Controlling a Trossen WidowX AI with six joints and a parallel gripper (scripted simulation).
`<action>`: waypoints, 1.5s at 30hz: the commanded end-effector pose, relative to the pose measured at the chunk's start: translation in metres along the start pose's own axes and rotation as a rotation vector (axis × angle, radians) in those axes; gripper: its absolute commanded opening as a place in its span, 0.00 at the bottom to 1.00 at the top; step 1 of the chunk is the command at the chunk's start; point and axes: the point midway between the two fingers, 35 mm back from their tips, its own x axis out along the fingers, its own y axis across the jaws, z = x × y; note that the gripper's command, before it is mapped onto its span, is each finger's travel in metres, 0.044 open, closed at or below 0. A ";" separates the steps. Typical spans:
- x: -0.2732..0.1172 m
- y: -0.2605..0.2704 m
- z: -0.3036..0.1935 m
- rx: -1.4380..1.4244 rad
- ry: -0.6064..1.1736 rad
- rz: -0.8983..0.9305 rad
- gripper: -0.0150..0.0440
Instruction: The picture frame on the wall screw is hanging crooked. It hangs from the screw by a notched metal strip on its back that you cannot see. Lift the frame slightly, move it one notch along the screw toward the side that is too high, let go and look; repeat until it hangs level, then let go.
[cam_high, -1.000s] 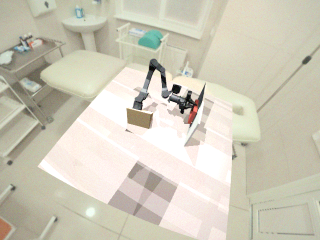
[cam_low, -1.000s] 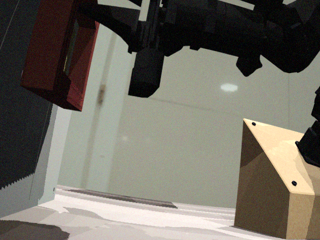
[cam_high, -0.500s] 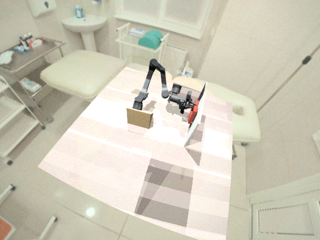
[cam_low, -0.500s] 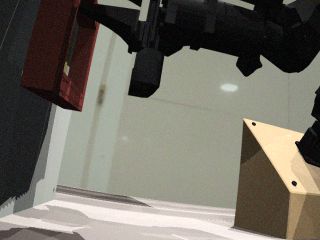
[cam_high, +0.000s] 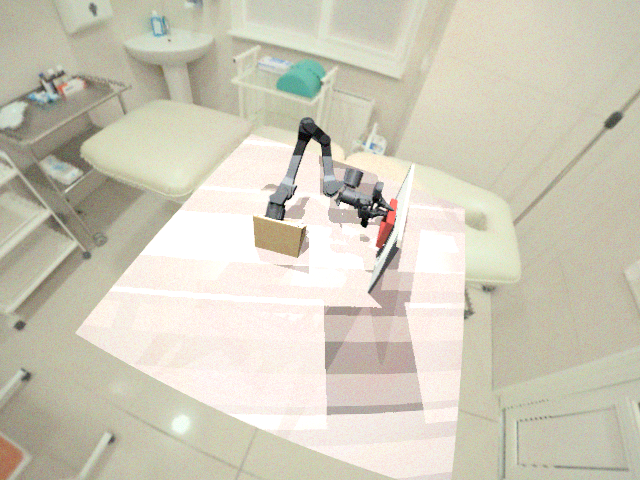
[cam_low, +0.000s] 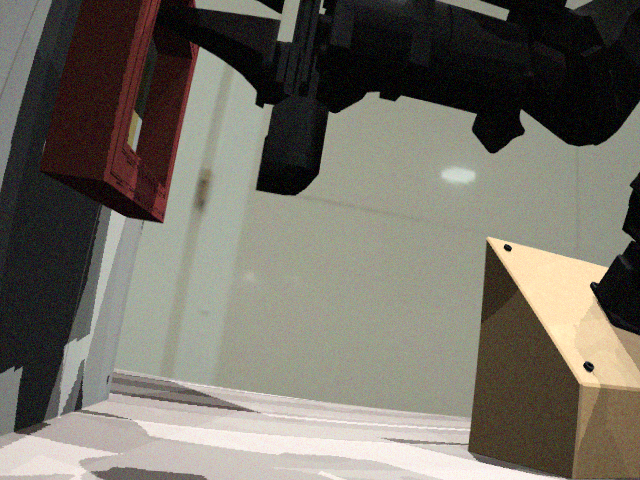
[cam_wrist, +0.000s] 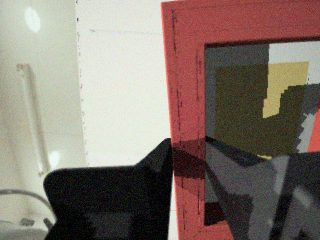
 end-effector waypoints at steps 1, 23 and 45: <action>0.000 0.002 0.001 -0.002 -0.002 0.011 0.25; 0.000 0.002 0.003 -0.002 -0.002 0.011 0.25; 0.000 0.002 0.008 -0.002 -0.003 0.011 0.25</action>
